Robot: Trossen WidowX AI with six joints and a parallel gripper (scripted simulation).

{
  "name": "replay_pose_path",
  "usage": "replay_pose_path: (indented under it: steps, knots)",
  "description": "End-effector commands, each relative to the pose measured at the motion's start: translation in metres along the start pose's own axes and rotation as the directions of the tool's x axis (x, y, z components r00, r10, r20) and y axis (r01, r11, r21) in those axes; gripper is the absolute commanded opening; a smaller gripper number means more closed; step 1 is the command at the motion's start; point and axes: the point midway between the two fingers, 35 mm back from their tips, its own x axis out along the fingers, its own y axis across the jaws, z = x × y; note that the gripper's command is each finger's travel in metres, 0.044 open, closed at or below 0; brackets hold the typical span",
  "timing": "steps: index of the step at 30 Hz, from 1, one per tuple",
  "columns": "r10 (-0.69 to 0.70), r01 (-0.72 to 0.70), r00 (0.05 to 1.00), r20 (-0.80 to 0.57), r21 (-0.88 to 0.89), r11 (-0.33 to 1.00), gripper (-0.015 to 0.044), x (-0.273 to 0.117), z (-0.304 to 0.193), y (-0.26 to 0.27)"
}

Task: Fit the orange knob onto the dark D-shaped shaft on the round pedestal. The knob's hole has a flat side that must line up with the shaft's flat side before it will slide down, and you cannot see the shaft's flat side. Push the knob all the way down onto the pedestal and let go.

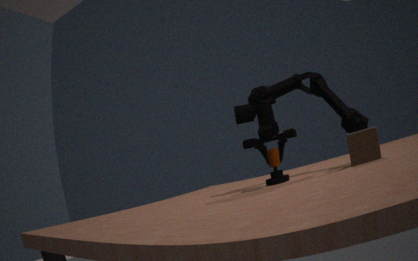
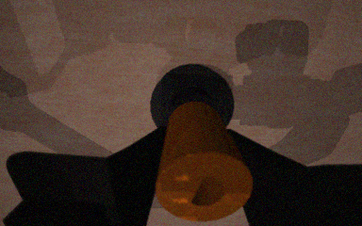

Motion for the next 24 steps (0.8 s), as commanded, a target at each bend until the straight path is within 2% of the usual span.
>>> replay_pose_path:
  steps: [1,11,24]
  knots:
    - [-0.005,0.005,1.0,-0.003,-0.018,1.0,0.0,0.0002,-0.0009,-0.0011]
    - [-0.005,0.006,1.0,-0.003,0.053,0.999,0.0,0.0014,-0.0009,-0.0011]
    - [-0.006,0.006,1.0,-0.003,0.017,1.0,0.0,0.008,0.0005,-0.0015]
